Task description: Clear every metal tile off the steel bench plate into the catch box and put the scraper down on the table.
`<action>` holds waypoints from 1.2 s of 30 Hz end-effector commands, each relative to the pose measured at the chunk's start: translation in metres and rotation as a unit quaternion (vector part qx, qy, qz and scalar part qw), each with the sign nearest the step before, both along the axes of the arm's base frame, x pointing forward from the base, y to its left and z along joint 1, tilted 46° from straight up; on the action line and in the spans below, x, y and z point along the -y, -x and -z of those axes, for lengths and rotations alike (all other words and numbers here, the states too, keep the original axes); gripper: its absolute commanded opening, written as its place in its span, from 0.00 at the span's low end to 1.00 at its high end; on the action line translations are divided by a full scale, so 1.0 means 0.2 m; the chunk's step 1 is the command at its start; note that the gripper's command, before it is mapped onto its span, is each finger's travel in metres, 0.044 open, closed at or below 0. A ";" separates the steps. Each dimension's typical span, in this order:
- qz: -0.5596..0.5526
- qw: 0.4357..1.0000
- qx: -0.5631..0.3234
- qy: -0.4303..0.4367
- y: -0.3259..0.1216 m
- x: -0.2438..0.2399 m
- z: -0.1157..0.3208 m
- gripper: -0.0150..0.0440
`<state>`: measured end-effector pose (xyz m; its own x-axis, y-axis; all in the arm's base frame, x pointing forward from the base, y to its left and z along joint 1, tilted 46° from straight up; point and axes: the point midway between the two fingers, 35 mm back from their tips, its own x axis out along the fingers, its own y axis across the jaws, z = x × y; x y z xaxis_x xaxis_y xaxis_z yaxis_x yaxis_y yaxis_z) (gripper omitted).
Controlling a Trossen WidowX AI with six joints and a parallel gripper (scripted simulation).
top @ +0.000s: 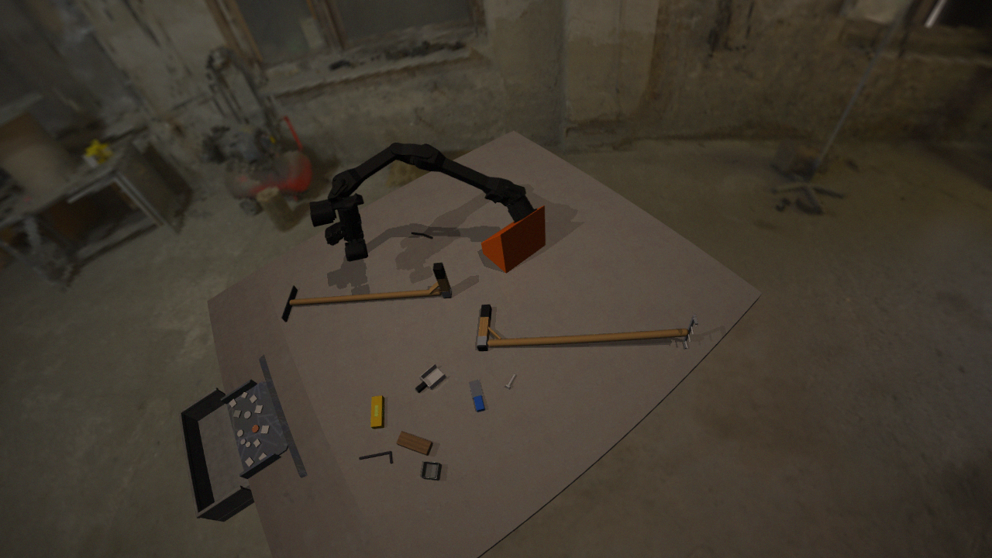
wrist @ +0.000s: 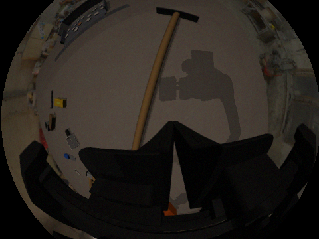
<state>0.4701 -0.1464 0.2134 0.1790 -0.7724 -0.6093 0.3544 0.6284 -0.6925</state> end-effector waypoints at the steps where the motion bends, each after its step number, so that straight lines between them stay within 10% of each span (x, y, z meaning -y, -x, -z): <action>1: 0.024 0.999 0.029 -0.005 0.01 0.00 -0.01 0.25; 36: 0.036 0.998 0.041 -0.009 -0.03 0.26 0.24 0.25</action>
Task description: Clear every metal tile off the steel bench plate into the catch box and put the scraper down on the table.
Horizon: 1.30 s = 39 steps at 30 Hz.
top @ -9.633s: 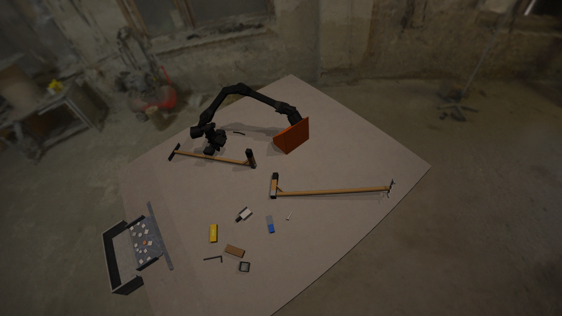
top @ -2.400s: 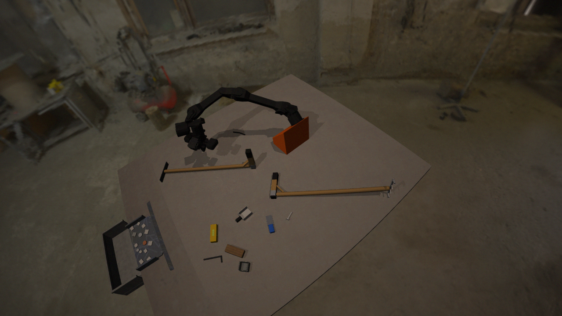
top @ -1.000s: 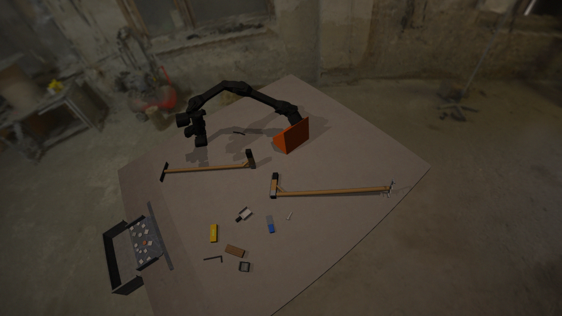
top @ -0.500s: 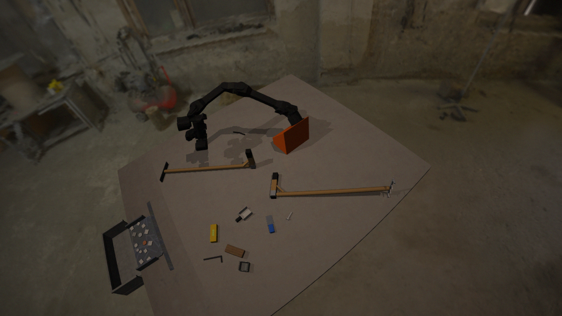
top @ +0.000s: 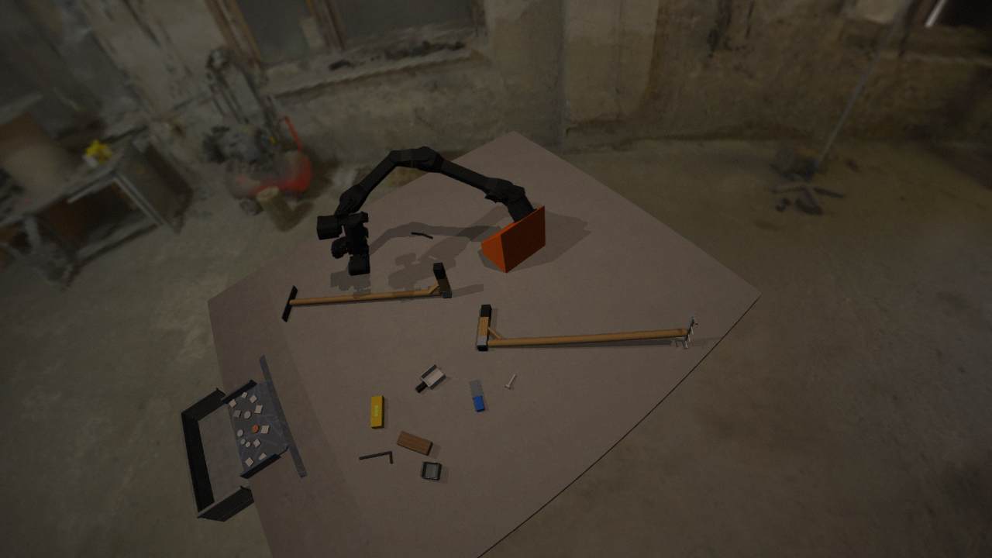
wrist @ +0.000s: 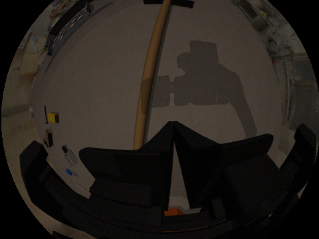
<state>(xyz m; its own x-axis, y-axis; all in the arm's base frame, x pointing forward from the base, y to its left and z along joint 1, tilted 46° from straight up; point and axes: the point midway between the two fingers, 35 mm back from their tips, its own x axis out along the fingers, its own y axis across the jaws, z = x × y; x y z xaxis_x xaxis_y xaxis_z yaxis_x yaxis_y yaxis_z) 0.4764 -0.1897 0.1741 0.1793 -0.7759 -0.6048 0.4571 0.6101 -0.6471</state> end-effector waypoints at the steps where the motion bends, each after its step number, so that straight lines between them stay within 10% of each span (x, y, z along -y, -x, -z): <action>1: 0.002 1.000 -0.003 -0.002 0.00 0.05 0.06 0.25; 39: 0.013 1.000 0.010 0.002 0.05 0.34 0.33 0.25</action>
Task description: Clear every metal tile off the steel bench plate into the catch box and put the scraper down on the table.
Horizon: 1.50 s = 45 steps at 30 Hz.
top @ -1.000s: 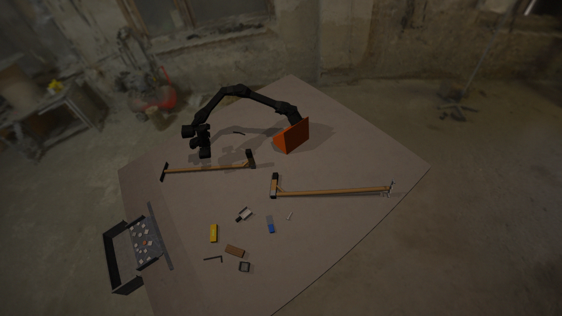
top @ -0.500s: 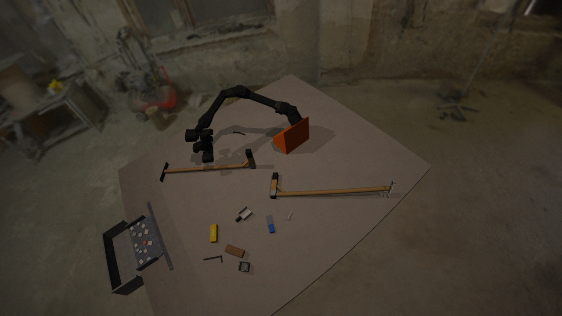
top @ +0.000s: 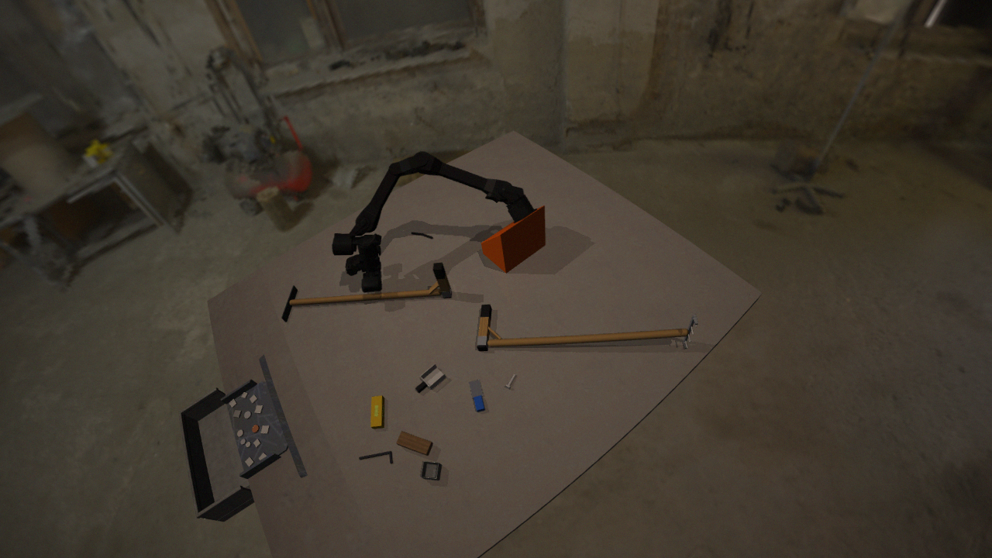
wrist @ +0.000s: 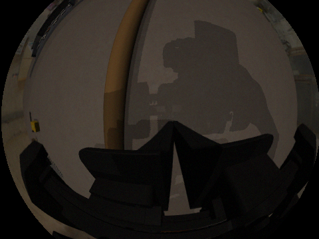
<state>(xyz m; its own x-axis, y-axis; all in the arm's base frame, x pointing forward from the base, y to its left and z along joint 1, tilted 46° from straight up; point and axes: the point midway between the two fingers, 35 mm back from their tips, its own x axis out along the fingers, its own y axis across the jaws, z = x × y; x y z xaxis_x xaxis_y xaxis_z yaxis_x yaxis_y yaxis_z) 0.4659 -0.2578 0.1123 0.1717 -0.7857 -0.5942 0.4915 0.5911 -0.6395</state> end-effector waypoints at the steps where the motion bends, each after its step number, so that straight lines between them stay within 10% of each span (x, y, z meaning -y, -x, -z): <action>1: -0.002 1.000 -0.002 -0.001 -0.01 0.00 0.02 0.25; 45: -0.002 1.000 -0.002 -0.003 -0.16 -0.10 0.13 0.25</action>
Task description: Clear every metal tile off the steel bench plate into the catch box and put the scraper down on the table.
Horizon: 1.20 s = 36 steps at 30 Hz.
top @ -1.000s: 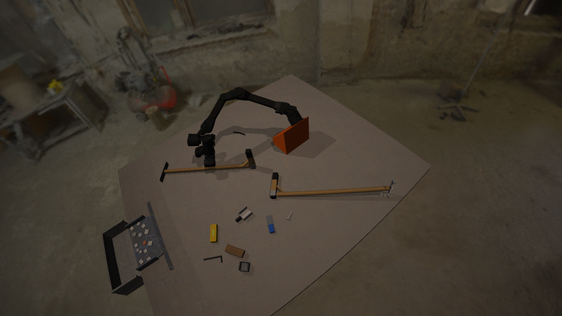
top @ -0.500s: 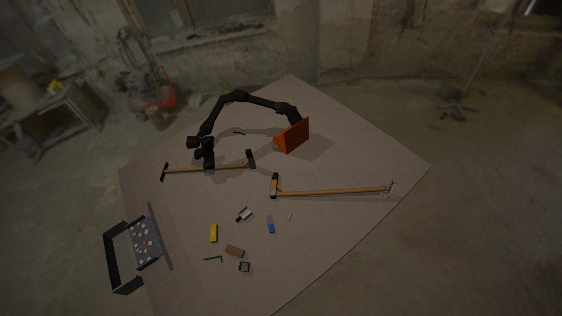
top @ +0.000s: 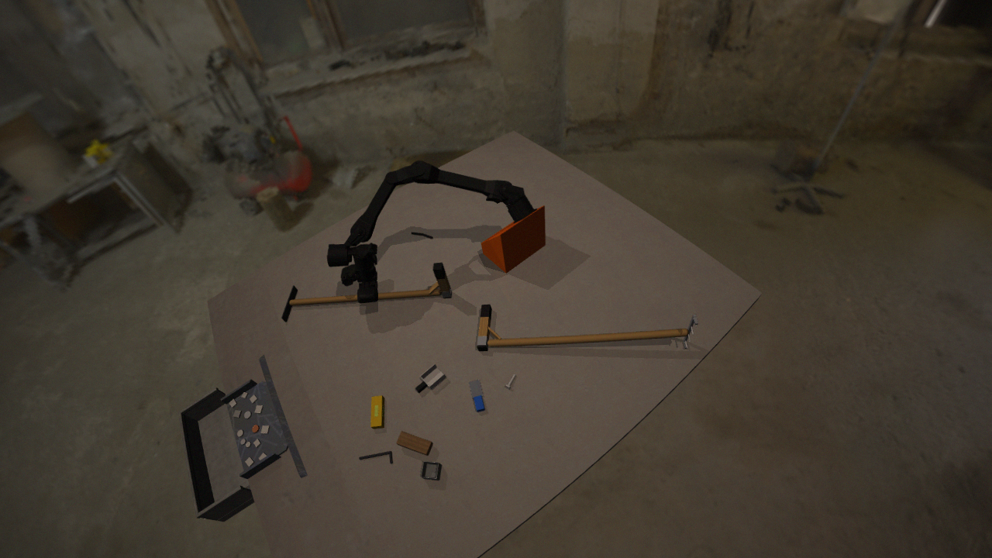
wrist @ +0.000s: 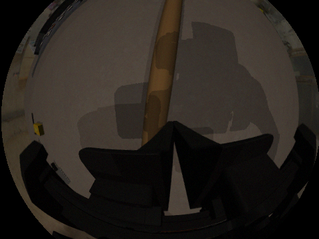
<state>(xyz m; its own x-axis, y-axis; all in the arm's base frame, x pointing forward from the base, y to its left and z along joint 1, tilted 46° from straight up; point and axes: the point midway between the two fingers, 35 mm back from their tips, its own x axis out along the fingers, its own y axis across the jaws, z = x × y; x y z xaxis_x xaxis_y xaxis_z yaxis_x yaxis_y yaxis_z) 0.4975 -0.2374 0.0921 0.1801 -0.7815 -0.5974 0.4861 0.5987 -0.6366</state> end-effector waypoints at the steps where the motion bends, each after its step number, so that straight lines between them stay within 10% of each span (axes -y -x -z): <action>1: 0.003 1.000 -0.003 -0.001 -0.01 0.00 0.03 0.25; 36: 0.003 1.000 -0.002 -0.001 -0.12 -0.09 0.13 0.25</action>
<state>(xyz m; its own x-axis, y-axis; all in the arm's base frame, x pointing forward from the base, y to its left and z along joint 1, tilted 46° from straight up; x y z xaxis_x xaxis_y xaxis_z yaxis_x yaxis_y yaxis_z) 0.5196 -0.2199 0.0769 0.1829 -0.7846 -0.5924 0.4941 0.5943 -0.6345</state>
